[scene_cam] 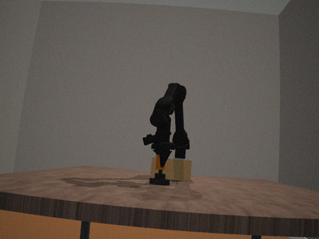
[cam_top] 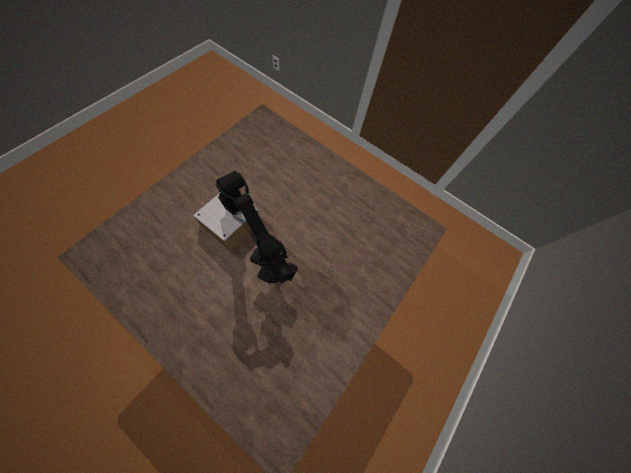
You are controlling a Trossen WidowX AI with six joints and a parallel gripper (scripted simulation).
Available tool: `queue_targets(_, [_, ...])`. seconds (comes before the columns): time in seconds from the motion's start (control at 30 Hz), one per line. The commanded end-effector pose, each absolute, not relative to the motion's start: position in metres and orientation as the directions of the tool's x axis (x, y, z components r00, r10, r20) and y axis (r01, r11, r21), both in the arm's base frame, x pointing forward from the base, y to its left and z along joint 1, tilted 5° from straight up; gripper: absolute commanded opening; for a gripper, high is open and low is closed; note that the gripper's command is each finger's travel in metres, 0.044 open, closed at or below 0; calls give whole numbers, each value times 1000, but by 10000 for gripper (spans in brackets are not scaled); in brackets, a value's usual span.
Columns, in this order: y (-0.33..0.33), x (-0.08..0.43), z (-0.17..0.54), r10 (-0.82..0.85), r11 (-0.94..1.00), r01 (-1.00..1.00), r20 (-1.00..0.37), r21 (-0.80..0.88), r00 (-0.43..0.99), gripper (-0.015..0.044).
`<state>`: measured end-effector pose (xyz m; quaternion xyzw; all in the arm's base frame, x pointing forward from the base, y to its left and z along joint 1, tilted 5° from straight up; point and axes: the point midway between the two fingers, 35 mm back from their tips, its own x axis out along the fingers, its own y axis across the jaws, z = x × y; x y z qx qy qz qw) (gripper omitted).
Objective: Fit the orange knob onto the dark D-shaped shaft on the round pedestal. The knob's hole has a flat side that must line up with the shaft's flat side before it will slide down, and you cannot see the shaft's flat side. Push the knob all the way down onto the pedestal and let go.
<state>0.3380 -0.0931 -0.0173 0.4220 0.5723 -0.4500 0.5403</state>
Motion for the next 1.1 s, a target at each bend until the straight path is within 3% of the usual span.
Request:
queue_targets(0.0, [-94,340,-17,-8,233,971,-999,-52,-52,0])
queue_targets(0.23, [-94,339,-13,-8,224,973,-999,-52,-52,0])
queue_targets(0.47, [-93,336,-11,-8,25,998,-999,-52,-52,0])
queue_targets(1.07, [-93,336,-14,-8,25,998,-999,-52,-52,0])
